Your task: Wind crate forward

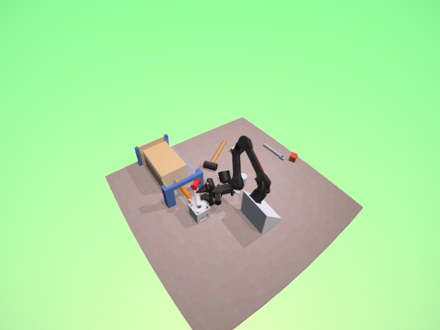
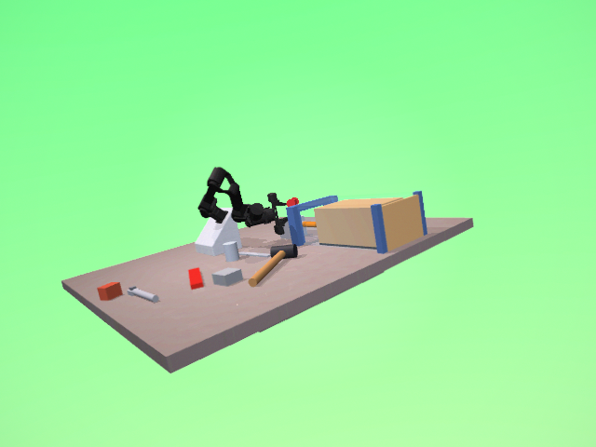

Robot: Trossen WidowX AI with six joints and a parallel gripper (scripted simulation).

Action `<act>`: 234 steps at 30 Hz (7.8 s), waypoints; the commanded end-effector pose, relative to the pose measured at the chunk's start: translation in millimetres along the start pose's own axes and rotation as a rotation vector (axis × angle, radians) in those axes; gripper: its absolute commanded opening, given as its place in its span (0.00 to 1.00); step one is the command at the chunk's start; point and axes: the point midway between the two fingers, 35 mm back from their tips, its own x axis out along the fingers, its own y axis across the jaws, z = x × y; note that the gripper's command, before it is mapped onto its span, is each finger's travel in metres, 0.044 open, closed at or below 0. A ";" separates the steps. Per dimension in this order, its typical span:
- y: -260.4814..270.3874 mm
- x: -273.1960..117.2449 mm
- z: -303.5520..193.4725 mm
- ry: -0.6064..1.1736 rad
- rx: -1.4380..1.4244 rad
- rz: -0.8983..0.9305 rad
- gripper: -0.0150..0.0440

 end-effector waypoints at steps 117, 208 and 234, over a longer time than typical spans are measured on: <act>-136.4 5.9 4.3 0.482 0.497 1.516 1.00; -11.2 10.0 2.1 0.483 0.487 1.497 0.60; -12.6 9.6 4.3 0.516 0.472 1.494 0.25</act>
